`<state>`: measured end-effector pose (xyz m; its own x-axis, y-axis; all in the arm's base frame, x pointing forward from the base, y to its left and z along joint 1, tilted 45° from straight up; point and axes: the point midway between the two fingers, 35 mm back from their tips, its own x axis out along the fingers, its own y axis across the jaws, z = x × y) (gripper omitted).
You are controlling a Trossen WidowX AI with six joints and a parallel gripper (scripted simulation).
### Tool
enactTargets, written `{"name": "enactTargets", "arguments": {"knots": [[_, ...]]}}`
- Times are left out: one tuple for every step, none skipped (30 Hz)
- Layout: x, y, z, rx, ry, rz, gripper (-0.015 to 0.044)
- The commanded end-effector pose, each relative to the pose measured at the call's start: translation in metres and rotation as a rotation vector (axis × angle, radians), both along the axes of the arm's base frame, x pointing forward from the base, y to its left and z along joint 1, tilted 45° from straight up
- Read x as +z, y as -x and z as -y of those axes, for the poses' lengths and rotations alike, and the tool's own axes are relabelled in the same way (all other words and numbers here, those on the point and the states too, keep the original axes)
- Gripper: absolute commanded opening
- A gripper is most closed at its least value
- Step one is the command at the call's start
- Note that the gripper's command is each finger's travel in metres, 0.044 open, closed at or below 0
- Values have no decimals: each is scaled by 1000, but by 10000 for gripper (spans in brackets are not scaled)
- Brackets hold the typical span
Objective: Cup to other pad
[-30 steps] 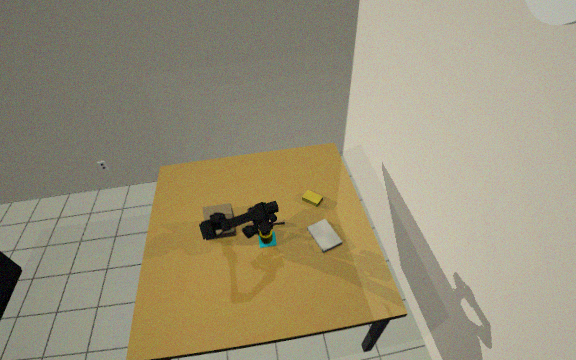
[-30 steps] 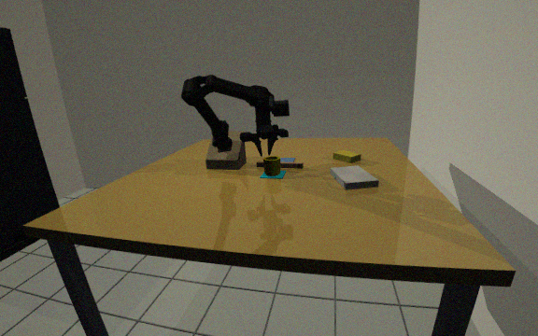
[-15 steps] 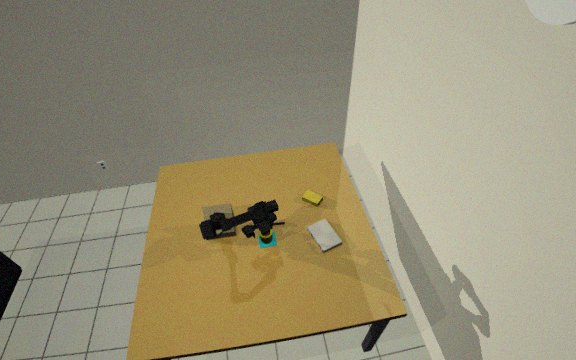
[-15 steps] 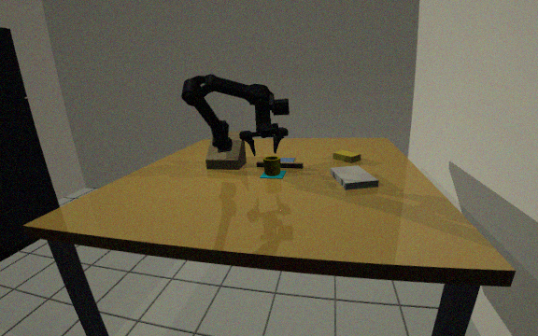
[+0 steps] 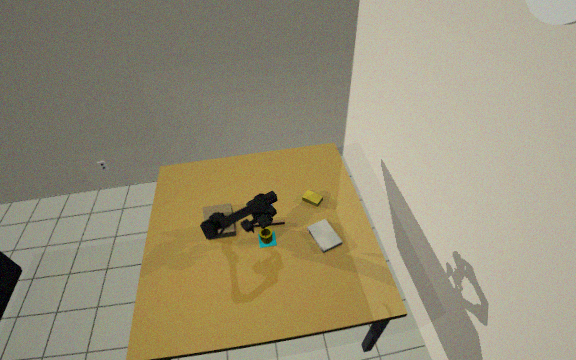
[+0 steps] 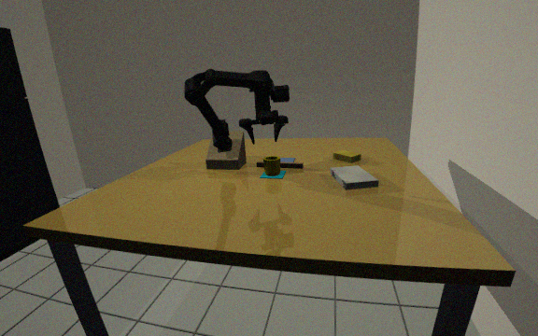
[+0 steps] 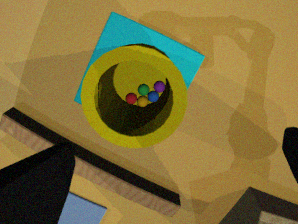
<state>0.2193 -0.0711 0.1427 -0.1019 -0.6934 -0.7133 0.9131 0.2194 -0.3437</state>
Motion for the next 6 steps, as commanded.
{"name": "enactTargets", "arguments": {"knots": [[8,-1,-8,-2,-2,3,440],[9,-1,-9,-2,-2,3,440],[10,-1,-9,-2,-2,3,440],[6,-1,-6,2,1,2,440],[6,-1,-6,2,1,2,440],[6,-1,-6,2,1,2,440]]}}
